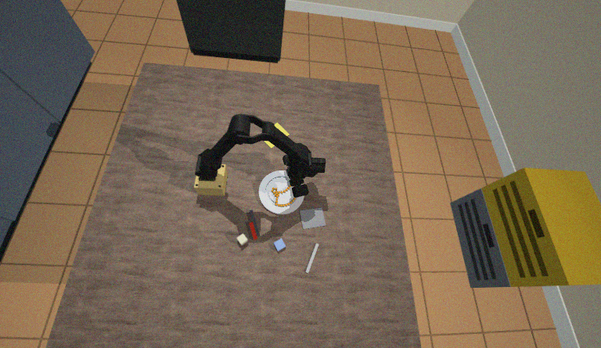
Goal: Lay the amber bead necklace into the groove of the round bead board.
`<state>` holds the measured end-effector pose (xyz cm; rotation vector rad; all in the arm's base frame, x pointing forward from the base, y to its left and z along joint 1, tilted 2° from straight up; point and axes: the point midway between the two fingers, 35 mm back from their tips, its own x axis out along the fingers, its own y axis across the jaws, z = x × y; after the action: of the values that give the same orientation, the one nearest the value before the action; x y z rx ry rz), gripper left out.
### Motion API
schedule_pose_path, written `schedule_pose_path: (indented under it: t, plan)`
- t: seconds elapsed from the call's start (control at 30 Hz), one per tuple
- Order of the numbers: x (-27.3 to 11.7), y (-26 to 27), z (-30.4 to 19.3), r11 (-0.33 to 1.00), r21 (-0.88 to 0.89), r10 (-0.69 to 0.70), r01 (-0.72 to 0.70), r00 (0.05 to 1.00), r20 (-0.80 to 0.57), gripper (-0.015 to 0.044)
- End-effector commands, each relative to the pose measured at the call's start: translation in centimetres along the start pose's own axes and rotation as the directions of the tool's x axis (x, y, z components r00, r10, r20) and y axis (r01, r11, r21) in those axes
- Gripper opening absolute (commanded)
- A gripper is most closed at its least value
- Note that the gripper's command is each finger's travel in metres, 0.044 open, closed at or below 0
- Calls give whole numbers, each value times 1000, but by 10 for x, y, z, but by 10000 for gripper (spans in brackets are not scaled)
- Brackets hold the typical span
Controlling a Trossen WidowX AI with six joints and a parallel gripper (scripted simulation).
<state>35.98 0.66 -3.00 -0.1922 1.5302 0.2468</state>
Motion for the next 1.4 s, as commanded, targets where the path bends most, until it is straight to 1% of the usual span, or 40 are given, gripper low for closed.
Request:
schedule_pose_path:
  t: [0.0,0.5,1.3,1.37]
  plan:
    - [0,0,0,1000,0,-1,1,1000,1,52]
    - [-2,0,-1,1000,1,2,-2,1000,-4,440]
    - [-5,0,-1,1000,4,4,-4,1000,-5,440]
    - [-9,-1,-2,1000,-21,4,-4,1000,-5,388]
